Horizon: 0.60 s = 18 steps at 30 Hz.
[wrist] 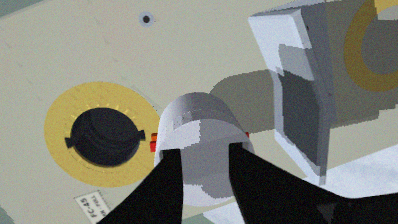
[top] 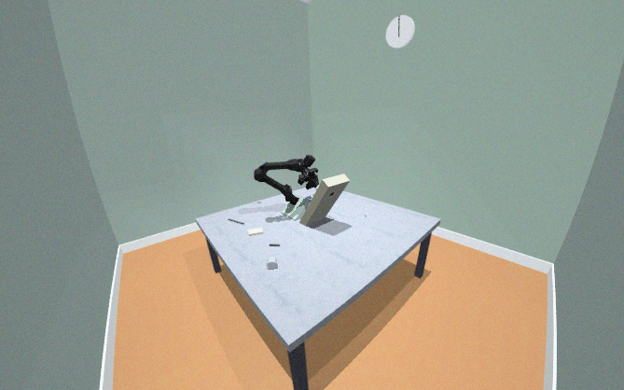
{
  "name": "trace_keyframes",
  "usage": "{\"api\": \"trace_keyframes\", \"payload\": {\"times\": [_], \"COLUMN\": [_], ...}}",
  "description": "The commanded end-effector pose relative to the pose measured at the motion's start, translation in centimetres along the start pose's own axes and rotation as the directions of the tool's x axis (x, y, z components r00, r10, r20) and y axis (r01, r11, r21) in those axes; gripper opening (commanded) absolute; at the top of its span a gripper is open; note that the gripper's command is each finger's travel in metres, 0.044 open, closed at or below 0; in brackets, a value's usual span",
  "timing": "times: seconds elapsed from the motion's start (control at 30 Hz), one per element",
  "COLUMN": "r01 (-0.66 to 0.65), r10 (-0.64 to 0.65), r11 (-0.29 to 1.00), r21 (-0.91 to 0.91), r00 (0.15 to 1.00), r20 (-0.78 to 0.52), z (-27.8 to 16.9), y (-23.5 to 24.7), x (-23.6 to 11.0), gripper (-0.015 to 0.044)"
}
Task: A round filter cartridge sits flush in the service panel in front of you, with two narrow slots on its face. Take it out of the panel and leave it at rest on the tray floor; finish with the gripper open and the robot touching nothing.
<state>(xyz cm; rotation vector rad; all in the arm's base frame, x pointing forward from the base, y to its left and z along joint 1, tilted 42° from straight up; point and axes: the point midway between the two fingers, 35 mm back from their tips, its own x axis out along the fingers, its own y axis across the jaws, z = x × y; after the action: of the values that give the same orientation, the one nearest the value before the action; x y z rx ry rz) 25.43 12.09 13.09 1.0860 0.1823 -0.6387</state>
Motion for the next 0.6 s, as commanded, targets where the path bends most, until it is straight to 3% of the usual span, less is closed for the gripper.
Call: {"api": "trace_keyframes", "payload": {"times": [0.0,0.07,0.23,0.57], "r01": [-0.007,-0.007,0.001,-0.007], "r10": [0.007,0.007,-0.001,0.007], "r11": [1.0,1.0,1.0,1.0], "r21": [0.008,0.008,-0.002,0.008], "r00": [1.0,1.0,1.0,1.0], "r20": [0.004,0.004,0.0,0.004], "z": [0.48,0.61,0.29,0.62], "y": [-1.03,-1.44,-0.94,-1.5], "x": [0.11,0.17,0.13,0.18], "gripper": [0.0,0.0,0.0115,0.0115]}}
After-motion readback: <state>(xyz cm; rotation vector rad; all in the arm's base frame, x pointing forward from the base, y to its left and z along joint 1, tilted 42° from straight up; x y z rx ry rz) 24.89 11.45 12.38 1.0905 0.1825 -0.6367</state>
